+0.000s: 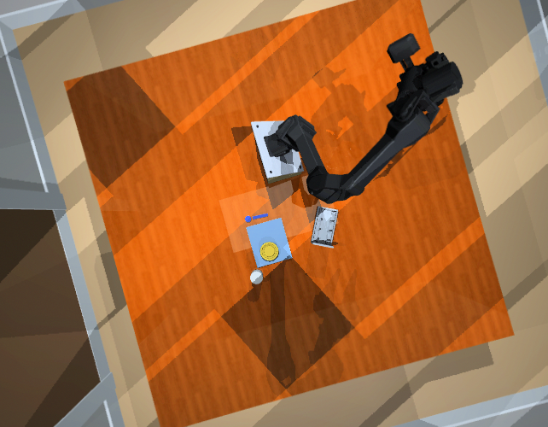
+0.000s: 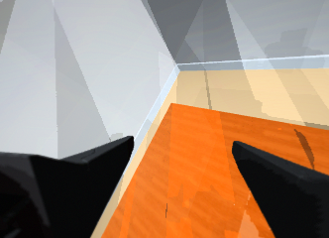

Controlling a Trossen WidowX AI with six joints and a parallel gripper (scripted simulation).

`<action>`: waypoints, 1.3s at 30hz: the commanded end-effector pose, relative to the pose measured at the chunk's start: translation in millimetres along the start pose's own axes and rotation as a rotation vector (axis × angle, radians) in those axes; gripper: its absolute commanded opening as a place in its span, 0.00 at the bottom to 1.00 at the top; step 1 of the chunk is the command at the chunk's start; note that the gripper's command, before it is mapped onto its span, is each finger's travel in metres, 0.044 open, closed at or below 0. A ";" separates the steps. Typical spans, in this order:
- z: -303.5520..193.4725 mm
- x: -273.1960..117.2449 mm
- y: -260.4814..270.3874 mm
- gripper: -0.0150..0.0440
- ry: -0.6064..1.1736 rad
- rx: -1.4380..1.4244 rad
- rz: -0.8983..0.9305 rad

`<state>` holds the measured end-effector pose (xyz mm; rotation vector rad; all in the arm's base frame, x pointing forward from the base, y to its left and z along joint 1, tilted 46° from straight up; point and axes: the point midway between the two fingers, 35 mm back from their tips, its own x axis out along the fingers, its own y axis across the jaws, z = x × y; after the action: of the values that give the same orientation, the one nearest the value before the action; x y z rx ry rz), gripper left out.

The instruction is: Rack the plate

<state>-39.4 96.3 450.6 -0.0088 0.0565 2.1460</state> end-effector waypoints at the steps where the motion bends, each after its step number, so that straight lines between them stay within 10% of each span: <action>1: -0.2 0.8 0.1 0.93 0.003 -0.002 -0.004; 39: -91.0 102.9 -165.8 0.93 0.660 -0.034 -0.698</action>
<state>23.5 258.2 363.5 -0.6213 0.2972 1.4223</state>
